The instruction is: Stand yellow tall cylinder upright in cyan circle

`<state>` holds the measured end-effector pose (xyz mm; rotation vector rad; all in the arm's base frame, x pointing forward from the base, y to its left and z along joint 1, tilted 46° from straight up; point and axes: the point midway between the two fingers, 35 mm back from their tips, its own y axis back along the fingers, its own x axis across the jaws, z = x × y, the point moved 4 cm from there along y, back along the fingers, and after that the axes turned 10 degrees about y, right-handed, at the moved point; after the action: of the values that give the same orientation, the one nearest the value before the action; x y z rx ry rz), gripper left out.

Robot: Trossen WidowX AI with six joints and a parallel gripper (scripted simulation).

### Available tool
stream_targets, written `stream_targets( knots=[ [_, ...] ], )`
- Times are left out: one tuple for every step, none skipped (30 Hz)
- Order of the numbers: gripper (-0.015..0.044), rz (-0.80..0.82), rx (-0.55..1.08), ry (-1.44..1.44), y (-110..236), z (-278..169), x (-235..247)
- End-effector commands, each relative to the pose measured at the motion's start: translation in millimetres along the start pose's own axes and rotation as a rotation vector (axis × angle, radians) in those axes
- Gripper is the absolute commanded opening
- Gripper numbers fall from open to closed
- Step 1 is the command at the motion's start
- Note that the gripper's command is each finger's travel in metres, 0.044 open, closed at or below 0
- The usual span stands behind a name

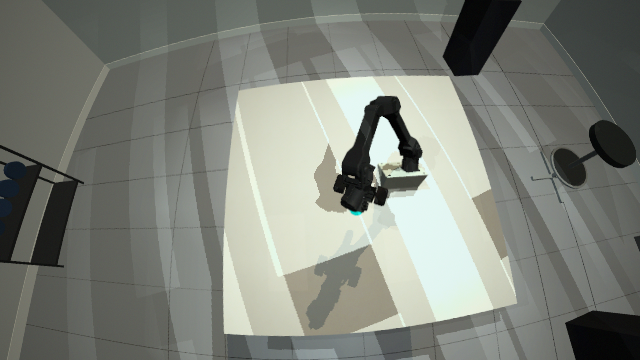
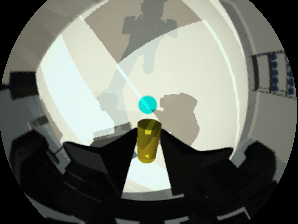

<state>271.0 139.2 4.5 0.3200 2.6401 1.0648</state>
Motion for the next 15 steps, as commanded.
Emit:
stream_targets(
  knots=[
    [0.0105, 0.003, -0.012, 0.016, 1.5, 4.9, 1.4],
    [0.0105, 0.007, -0.017, 0.015, 0.8, 4.8, 1.5],
    [0.0105, 0.011, -0.023, 0.014, 0.1, 4.6, 1.5],
    [0.0105, 0.015, -0.029, 0.013, -0.7, 4.5, 1.5],
    [0.0105, 0.02, -0.035, 0.012, -1.4, 4.4, 1.5],
    [0.0105, 0.024, -0.042, 0.011, -2.2, 4.2, 1.6],
    [0.0105, 0.028, -0.048, 0.01, -2.9, 4.1, 1.6],
    [0.0105, 0.032, -0.054, 0.009, -3.6, 4.0, 1.6],
    [0.0105, 0.036, -0.06, 0.008, -4.4, 3.8, 1.6],
    [0.0105, 0.041, -0.066, 0.007, -5.1, 3.7, 1.7],
    [0.0105, 0.045, -0.073, 0.006, -5.8, 3.6, 1.7],
    [0.0105, 0.049, -0.079, 0.006, -6.5, 3.4, 1.7],
    [0.0105, 0.053, -0.085, 0.005, -7.2, 3.3, 1.7],
    [0.0105, 0.056, -0.091, 0.004, -7.9, 3.2, 1.7],
    [0.0105, 0.06, -0.098, 0.003, -8.6, 3.1, 1.8]
  ],
)
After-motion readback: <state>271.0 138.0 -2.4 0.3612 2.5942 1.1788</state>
